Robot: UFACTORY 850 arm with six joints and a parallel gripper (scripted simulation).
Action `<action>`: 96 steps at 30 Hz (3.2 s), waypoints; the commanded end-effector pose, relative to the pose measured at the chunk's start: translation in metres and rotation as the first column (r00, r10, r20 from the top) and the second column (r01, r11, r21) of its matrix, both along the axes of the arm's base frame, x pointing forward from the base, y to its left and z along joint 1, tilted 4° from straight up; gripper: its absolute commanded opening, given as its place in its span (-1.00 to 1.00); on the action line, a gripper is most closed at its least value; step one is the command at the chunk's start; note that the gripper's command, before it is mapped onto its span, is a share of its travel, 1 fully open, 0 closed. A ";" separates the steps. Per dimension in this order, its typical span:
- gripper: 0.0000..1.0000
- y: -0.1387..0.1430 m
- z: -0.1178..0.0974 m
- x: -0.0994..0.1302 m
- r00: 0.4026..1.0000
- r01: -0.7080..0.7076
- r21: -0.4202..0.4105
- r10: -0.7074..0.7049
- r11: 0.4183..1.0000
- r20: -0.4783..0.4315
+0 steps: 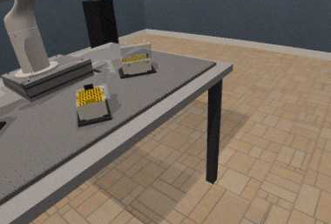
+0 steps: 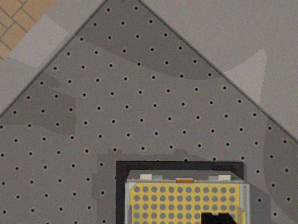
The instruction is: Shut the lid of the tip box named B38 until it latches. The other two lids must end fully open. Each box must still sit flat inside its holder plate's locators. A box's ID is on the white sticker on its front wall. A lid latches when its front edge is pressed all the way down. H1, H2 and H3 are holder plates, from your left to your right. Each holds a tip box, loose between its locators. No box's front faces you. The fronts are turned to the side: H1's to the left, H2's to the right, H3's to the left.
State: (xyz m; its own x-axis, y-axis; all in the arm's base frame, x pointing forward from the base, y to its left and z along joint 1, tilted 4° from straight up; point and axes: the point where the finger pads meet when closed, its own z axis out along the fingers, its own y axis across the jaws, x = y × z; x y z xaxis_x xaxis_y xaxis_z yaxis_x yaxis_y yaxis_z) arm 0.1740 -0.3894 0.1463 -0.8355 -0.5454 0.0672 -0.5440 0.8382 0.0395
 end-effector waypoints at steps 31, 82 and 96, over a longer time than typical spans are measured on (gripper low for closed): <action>-1.00 0.009 -0.020 0.014 1.000 0.000 -0.002 0.000 1.000 0.001; -1.00 0.039 -0.085 0.055 1.000 0.000 -0.002 0.000 1.000 0.001; -1.00 0.039 -0.105 0.054 1.000 0.000 -0.002 0.000 1.000 0.001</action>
State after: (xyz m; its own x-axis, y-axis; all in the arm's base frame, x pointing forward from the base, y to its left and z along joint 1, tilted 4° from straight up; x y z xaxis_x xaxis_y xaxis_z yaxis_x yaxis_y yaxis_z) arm 0.2276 -0.3499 0.0467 -0.8355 -0.5455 0.0662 -0.5440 0.8381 0.0398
